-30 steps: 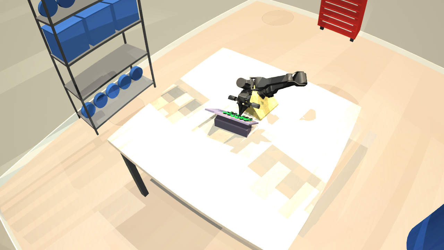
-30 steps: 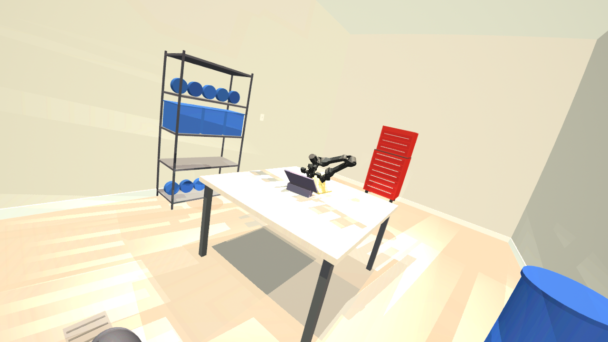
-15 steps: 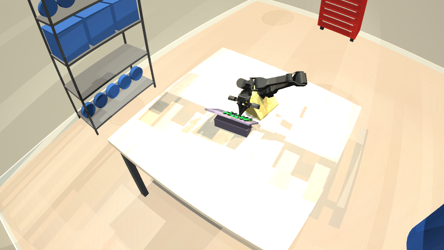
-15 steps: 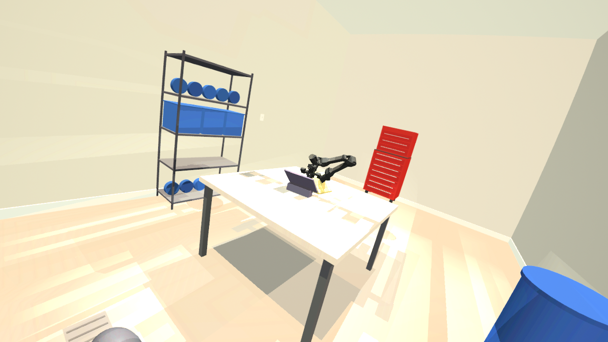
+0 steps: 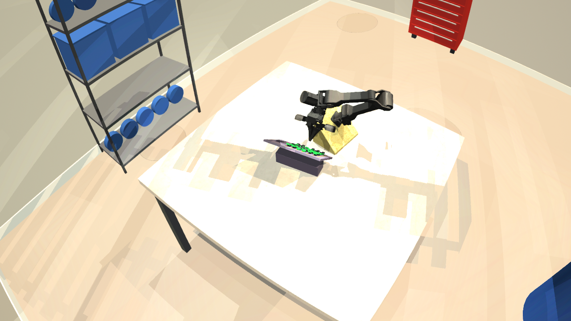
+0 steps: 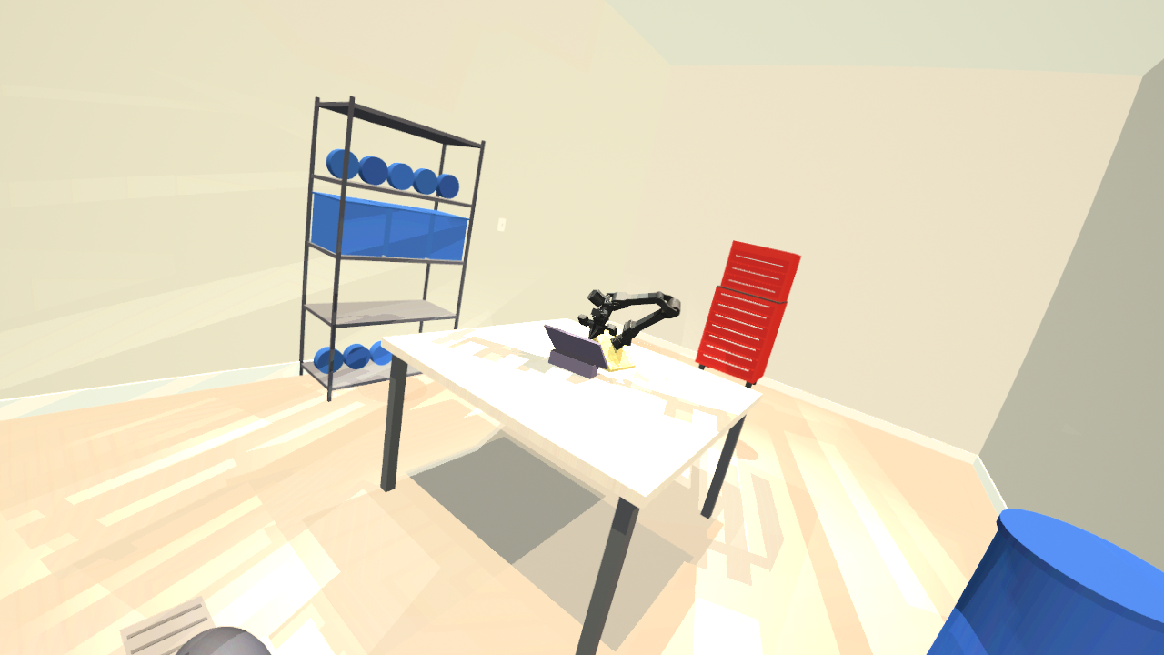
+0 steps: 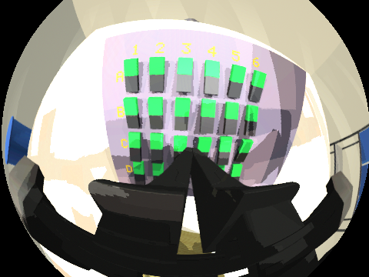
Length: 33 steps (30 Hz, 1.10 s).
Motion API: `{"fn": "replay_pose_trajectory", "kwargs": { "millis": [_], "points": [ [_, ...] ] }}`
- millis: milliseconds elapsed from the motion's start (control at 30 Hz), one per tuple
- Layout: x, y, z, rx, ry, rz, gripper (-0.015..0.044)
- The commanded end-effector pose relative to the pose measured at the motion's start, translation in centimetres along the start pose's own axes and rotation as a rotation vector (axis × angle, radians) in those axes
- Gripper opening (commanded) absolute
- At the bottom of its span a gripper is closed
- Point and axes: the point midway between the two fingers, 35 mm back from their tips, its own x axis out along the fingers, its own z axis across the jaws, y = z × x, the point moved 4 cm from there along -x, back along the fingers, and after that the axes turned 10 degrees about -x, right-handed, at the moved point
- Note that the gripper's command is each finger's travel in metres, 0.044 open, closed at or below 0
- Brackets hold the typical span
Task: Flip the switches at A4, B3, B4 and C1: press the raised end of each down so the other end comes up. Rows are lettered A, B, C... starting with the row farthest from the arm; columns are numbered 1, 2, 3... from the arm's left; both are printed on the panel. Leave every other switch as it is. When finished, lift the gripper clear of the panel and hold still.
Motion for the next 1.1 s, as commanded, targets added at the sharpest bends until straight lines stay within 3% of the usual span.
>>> {"fn": "replay_pose_trajectory", "kwargs": {
  "millis": [0,433,633,1067],
  "points": [
    [-2.7,-0.8,0.4,-0.011,-0.016,-0.02,0.0],
    [-2.5,-0.4,-2.2,-0.013,-0.014,-0.02,0.0],
    [0.8,-0.3,-2.1,-0.013,-0.011,-0.046,0.0],
    [2.0,-0.4,-2.0,-0.013,-0.013,-0.049,0.0]
  ]
}}
